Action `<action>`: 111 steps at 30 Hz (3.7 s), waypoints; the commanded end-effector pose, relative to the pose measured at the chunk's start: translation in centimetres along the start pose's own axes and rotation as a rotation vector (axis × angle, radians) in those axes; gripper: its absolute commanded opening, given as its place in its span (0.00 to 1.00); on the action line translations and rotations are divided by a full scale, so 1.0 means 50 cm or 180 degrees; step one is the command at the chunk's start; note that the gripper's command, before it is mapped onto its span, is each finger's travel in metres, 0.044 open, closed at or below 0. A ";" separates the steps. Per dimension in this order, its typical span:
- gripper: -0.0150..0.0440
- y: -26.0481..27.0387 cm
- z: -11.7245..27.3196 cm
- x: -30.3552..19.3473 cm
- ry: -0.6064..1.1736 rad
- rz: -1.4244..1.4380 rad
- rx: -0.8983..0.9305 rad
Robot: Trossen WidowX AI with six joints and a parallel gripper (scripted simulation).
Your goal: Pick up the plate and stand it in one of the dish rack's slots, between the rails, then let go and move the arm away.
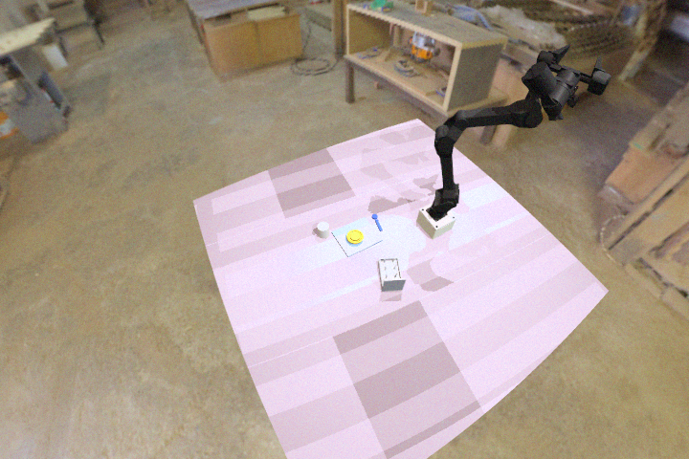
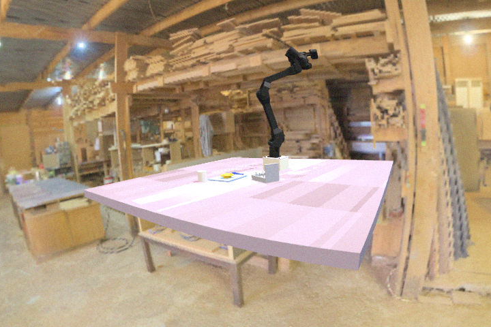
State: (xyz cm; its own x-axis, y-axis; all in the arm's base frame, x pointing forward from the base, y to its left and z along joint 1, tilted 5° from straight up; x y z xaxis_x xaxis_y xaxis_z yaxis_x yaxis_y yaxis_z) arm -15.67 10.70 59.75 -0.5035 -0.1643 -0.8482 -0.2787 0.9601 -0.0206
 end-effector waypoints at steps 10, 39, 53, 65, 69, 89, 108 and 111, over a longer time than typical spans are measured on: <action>0.93 0.150 0.075 0.021 0.0030 -0.0732 0.1104; 0.93 0.305 0.354 -0.009 0.1074 -0.1744 0.3093; 0.93 0.330 0.535 -0.027 0.2022 -0.2234 0.3949; 0.93 0.305 0.691 -0.042 0.3030 -0.2515 0.4495; 0.93 0.289 0.741 -0.045 0.3294 -0.2502 0.4638; 0.93 0.172 0.959 -0.041 0.5037 -0.2657 0.5049; 0.93 -0.012 1.133 0.006 0.7253 -0.2712 0.4746; 0.93 -0.045 1.155 0.016 0.7639 -0.2668 0.4620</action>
State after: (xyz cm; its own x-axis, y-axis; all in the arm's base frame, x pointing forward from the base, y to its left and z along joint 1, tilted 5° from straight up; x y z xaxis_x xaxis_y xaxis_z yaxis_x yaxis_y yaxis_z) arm 30.27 23.13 30.70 -0.4647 0.6326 0.6196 -0.7720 0.0532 -0.6334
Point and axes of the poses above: the point midway between the two fingers, 35 mm back from their tips, its own z axis back along the fingers, its own y axis across the jaws, x = y × z, the point moved 9 cm from there along z, back along the fingers, and after that the axes turned 11 degrees about -z, right-handed, at the moved point
